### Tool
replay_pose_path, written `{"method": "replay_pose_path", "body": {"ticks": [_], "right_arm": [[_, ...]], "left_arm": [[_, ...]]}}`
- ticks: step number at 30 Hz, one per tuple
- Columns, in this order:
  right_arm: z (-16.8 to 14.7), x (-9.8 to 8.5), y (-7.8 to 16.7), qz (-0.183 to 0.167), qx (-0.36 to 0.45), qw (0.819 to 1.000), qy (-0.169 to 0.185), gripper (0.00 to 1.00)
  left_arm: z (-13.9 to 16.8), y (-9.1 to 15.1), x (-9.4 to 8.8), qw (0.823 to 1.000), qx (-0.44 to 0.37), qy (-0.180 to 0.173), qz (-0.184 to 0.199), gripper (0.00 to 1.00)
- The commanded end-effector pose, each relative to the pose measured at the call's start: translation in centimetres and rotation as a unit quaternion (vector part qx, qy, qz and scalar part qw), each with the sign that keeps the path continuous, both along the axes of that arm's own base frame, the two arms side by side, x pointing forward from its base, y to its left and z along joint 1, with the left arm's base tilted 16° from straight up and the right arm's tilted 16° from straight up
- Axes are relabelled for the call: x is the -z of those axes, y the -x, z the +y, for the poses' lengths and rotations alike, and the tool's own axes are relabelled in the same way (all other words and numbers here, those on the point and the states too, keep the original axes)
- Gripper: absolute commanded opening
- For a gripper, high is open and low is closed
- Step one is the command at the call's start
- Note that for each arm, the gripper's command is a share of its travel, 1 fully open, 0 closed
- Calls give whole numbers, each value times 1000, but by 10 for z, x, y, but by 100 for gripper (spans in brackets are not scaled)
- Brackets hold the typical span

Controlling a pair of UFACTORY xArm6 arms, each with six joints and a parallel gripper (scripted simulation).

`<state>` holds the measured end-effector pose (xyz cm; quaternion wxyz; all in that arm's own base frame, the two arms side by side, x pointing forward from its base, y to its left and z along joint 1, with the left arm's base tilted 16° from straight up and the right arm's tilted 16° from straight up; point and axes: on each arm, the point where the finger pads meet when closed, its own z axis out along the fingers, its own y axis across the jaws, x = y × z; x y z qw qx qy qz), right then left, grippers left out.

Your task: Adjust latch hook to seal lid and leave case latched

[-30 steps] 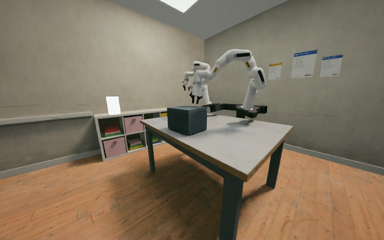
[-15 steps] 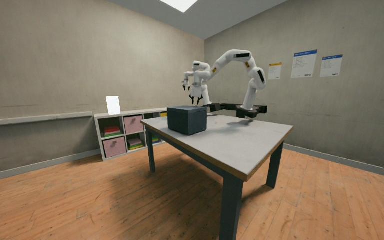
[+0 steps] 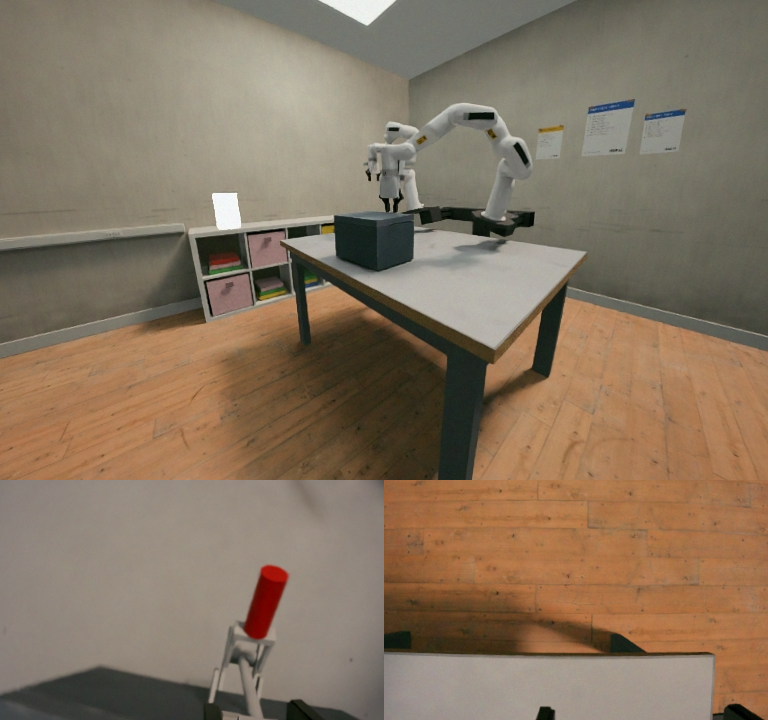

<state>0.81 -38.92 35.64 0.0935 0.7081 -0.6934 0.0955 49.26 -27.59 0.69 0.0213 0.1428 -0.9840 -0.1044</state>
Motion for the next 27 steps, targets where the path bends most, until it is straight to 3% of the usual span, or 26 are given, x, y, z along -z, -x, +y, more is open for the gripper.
{"method": "replay_pose_path", "body": {"ticks": [1,6,7,22,27], "right_arm": [[-1,-2,0,0,0,1000,2,100],[-1,-2,0,0,0,1000,2,100],[-1,-2,0,0,0,1000,2,100],[-1,-2,0,0,0,1000,2,100],[-1,-2,0,0,0,1000,2,100]], "left_arm": [[1,-1,2,992,70,-8,101,41],[1,-1,2,992,70,-8,101,41],[1,-1,2,992,70,-8,101,24],[1,-1,2,992,70,-9,101,24],[0,4,1,994,76,-13,78,24]]}}
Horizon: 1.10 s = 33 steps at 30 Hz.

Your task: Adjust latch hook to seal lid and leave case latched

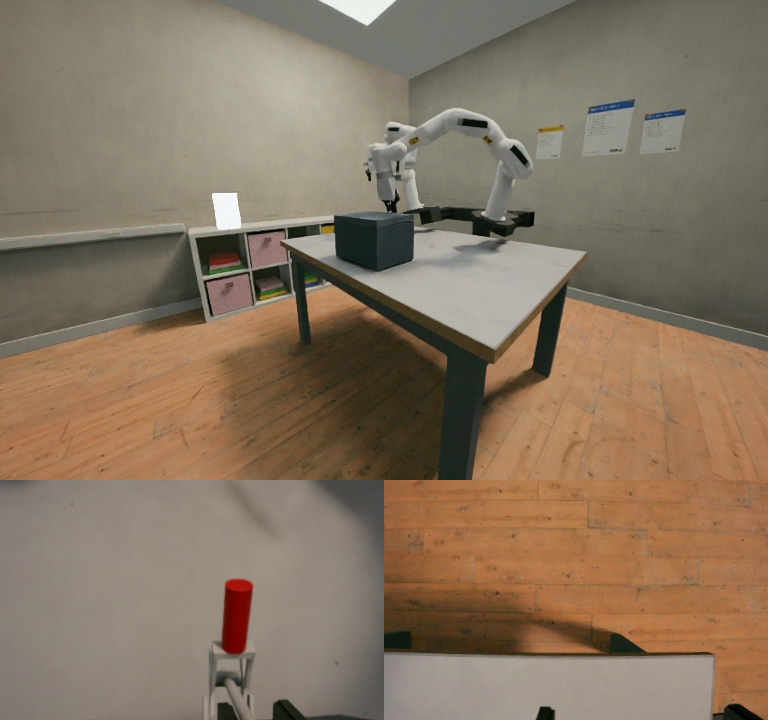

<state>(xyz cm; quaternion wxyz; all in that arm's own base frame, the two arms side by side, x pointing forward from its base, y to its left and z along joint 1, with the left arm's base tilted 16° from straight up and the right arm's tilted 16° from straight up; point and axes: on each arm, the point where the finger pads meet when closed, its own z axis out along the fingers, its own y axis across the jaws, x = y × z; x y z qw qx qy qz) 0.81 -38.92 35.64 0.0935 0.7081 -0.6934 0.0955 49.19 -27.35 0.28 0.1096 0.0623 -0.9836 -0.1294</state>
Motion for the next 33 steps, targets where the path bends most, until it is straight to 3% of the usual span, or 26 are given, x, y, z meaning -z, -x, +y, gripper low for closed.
{"method": "replay_pose_path", "body": {"ticks": [1,3,13,33], "right_arm": [[-1,-2,0,0,0,1000,2,100],[-1,-2,0,0,0,1000,2,100],[-1,-2,0,0,0,1000,2,100],[-1,-2,0,0,0,1000,2,100]], "left_arm": [[-2,6,-4,1000,8,-1,-30,24],[-2,6,-4,1000,8,-1,-30,24],[-5,31,-5,991,35,-10,-127,24],[-5,32,-5,991,32,-11,-132,24]]}}
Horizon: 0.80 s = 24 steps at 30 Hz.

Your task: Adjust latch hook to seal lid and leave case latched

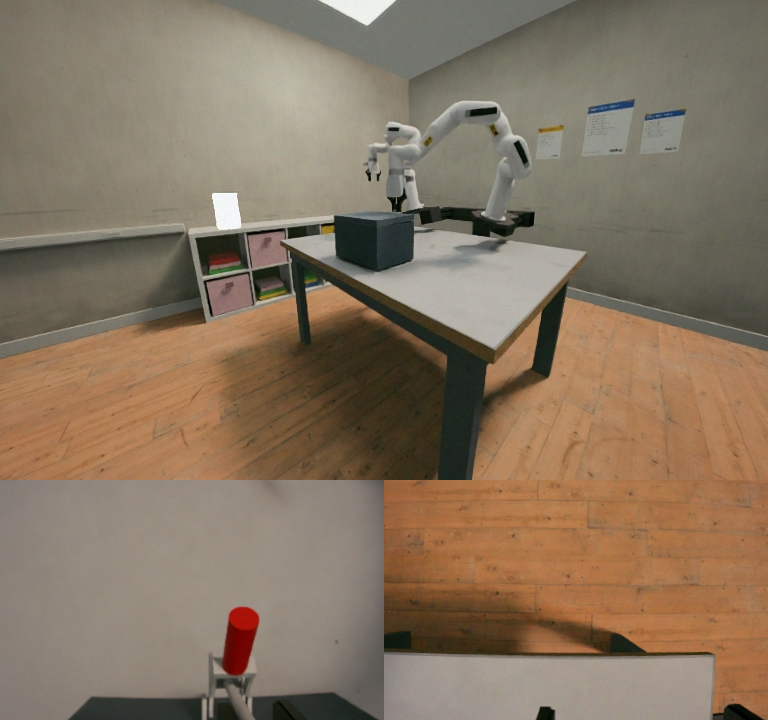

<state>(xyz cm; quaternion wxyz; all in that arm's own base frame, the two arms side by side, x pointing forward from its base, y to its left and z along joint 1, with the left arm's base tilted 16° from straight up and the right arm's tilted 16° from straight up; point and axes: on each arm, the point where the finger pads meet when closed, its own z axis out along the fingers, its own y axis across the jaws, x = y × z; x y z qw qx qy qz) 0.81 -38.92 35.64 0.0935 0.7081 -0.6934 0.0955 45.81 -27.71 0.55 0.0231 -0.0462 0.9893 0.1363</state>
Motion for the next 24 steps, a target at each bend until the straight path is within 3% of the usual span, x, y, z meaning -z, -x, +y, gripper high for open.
{"method": "replay_pose_path", "body": {"ticks": [1,24], "right_arm": [[-1,-2,0,0,0,1000,2,100],[-1,-2,0,0,0,1000,2,100]], "left_arm": [[-2,-2,-2,1000,-3,2,-4,24],[-2,-2,-2,999,-47,4,-16,24]]}}
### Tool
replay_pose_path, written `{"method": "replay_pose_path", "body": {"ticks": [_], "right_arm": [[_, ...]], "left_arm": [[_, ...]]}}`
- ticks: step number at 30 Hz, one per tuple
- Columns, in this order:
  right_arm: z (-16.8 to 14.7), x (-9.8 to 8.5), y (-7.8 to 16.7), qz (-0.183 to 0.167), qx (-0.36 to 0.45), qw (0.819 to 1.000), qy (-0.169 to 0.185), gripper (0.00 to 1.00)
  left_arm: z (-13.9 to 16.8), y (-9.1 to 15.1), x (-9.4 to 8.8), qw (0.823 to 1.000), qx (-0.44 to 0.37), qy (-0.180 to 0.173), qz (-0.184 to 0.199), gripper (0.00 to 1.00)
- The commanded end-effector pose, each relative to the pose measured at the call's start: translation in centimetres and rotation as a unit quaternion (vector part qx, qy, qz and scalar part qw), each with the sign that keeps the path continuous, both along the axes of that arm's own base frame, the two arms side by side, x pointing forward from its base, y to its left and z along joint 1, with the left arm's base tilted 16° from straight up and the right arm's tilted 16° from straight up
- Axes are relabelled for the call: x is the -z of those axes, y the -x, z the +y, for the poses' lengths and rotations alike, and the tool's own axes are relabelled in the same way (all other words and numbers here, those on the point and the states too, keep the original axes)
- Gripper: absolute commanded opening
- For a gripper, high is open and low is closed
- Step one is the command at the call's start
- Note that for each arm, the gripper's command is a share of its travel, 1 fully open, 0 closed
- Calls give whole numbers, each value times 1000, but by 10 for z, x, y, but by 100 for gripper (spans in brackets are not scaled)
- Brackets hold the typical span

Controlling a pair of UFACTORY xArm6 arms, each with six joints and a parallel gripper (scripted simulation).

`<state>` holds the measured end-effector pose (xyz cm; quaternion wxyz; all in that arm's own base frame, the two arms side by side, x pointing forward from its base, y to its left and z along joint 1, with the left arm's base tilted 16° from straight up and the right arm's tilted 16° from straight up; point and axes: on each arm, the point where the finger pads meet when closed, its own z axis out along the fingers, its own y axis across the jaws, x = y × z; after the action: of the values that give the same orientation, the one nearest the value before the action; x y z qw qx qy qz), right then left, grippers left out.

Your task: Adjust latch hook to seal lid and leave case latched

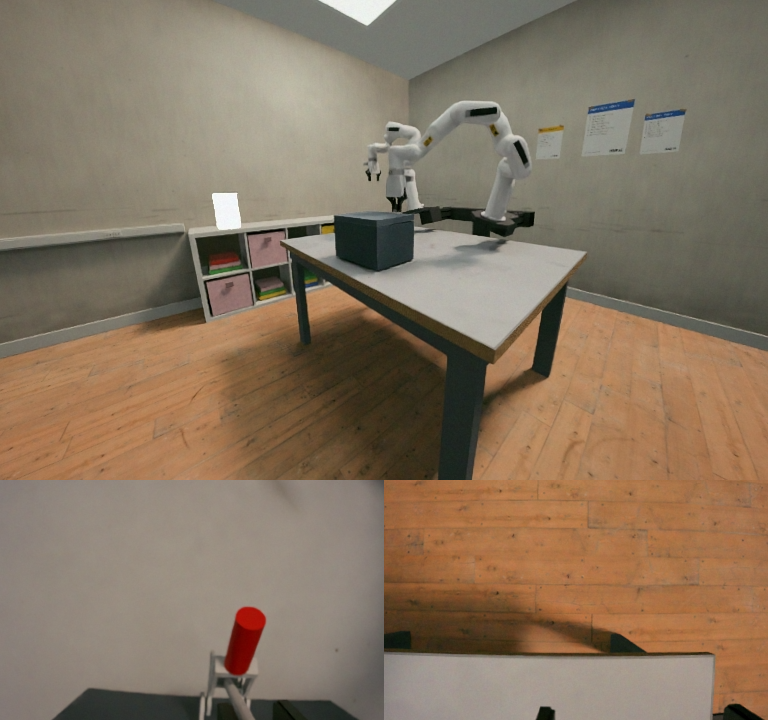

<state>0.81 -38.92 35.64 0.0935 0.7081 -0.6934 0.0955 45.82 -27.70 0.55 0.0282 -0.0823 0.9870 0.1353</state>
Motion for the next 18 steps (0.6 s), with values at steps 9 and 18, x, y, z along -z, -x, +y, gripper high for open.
{"method": "replay_pose_path", "body": {"ticks": [9,18], "right_arm": [[-1,-2,0,0,0,1000,2,100],[-1,-2,0,0,0,1000,2,100]], "left_arm": [[-2,-2,-2,998,-56,4,-18,24],[-2,-2,-2,994,-101,6,-31,24]]}}
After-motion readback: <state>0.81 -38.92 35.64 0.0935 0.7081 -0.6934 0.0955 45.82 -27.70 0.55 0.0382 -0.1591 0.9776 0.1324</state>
